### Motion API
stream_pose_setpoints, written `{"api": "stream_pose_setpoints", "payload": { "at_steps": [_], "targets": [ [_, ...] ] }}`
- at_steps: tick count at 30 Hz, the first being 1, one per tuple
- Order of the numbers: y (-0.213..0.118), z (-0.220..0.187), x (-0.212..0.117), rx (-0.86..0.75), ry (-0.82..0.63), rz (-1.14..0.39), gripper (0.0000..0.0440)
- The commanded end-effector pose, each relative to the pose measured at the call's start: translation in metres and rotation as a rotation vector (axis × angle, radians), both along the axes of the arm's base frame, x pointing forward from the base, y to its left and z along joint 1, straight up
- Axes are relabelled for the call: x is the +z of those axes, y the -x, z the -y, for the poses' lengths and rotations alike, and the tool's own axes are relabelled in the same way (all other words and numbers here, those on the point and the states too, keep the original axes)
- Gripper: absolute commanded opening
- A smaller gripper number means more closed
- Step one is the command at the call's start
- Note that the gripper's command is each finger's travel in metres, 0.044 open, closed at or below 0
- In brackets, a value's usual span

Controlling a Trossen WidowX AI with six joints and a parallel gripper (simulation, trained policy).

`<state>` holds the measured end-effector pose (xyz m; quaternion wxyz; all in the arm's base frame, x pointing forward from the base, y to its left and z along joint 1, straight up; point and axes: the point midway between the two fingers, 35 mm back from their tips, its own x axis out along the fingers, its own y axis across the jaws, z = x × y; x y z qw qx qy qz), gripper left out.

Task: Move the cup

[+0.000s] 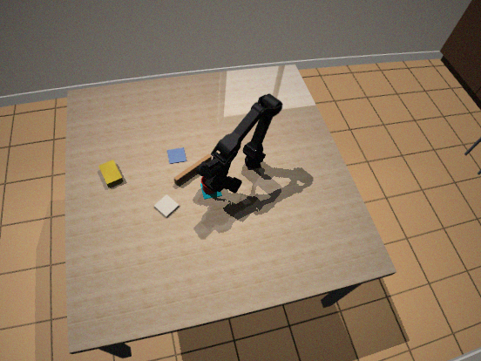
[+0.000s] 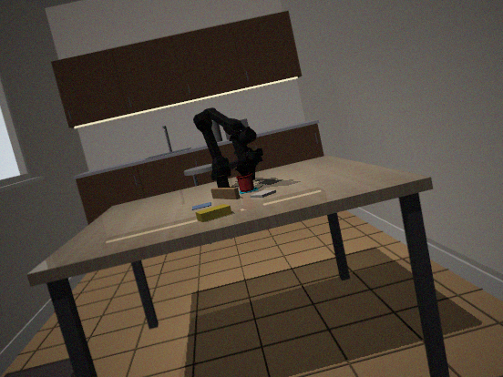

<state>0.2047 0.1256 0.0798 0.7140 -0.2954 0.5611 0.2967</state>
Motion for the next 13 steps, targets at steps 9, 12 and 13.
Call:
{"api": "stream_pose_setpoints", "payload": {
  "at_steps": [9, 12, 13],
  "targets": [
    [0.004, -0.001, 0.017, -0.003, -0.077, 0.059, 0.0264],
    [0.005, 0.000, 0.023, -0.007, -0.094, 0.075, 0.0285],
    [0.005, 0.000, 0.025, -0.008, -0.099, 0.081, 0.0292]
  ]
}}
